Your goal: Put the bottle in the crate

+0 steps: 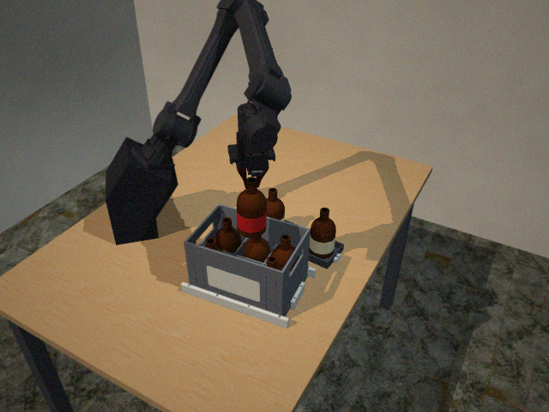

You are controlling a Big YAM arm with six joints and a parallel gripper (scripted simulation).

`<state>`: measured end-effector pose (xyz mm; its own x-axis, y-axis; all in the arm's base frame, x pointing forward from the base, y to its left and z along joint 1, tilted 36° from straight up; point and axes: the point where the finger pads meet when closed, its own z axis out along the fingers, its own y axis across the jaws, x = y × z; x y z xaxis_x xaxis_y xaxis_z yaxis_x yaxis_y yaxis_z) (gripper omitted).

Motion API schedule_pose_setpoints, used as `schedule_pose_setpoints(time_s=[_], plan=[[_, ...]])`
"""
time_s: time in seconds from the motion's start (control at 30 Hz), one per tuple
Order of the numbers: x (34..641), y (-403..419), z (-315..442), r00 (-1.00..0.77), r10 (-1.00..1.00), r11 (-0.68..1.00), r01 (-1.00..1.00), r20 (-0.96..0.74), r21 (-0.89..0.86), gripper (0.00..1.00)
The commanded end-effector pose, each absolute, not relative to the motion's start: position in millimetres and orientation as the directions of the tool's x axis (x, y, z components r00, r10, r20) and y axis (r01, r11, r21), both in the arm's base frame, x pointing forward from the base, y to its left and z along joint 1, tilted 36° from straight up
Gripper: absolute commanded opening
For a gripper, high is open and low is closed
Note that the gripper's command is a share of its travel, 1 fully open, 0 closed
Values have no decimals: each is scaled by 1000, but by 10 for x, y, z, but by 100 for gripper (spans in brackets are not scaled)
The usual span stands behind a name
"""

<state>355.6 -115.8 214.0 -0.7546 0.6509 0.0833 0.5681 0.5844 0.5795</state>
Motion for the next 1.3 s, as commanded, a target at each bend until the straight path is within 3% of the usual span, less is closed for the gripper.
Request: schedule_pose_setpoints(time_s=[0.0, 1.27], plan=[[3723, -1435, 2359, -755, 656, 610, 526, -5, 593, 0], [3763, -1757, 2192, -754, 656, 612, 527, -6, 590, 0]])
